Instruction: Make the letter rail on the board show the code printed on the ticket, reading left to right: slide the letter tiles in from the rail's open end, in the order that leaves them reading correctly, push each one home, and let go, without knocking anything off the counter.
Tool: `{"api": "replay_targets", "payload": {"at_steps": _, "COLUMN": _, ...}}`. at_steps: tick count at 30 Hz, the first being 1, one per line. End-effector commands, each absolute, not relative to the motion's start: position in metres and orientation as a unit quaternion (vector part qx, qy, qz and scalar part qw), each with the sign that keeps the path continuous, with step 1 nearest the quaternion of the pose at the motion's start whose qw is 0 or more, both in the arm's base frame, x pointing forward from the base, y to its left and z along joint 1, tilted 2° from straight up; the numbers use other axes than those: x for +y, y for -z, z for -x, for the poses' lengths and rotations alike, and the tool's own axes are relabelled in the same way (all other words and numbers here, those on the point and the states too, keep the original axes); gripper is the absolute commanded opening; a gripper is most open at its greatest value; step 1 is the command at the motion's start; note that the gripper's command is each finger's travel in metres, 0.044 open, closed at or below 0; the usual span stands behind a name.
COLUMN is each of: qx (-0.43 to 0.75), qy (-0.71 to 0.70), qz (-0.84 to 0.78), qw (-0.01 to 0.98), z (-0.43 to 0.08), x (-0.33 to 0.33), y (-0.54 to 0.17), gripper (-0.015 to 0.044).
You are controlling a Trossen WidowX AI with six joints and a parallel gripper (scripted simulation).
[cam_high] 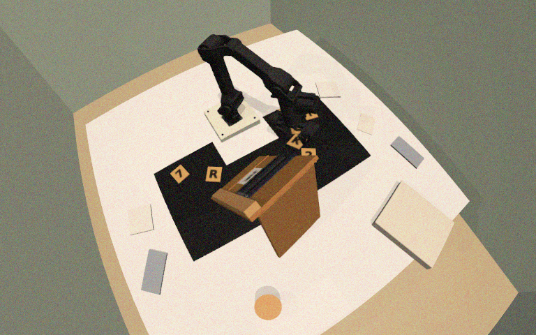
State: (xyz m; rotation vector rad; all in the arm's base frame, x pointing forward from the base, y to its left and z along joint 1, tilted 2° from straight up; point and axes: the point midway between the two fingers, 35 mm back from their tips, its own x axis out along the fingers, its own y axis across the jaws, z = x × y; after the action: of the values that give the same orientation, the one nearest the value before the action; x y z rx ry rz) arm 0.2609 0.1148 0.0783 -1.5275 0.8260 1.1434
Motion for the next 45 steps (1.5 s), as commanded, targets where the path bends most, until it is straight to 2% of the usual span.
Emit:
{"api": "replay_targets", "payload": {"at_steps": 1, "qx": 0.362, "qy": -0.435, "qz": 0.606, "qw": 0.559, "z": -0.265, "x": 0.113, "y": -0.084, "gripper": 0.0}}
{"api": "replay_targets", "payload": {"at_steps": 25, "qx": 0.393, "qy": -0.23, "qz": 0.371, "qw": 0.809, "z": -0.288, "x": 0.111, "y": -0.127, "gripper": 0.0}}
{"api": "replay_targets", "payload": {"at_steps": 45, "qx": 0.347, "qy": -0.084, "qz": 0.092, "qw": 0.929, "z": -0.3, "x": 0.106, "y": -0.169, "gripper": 0.0}}
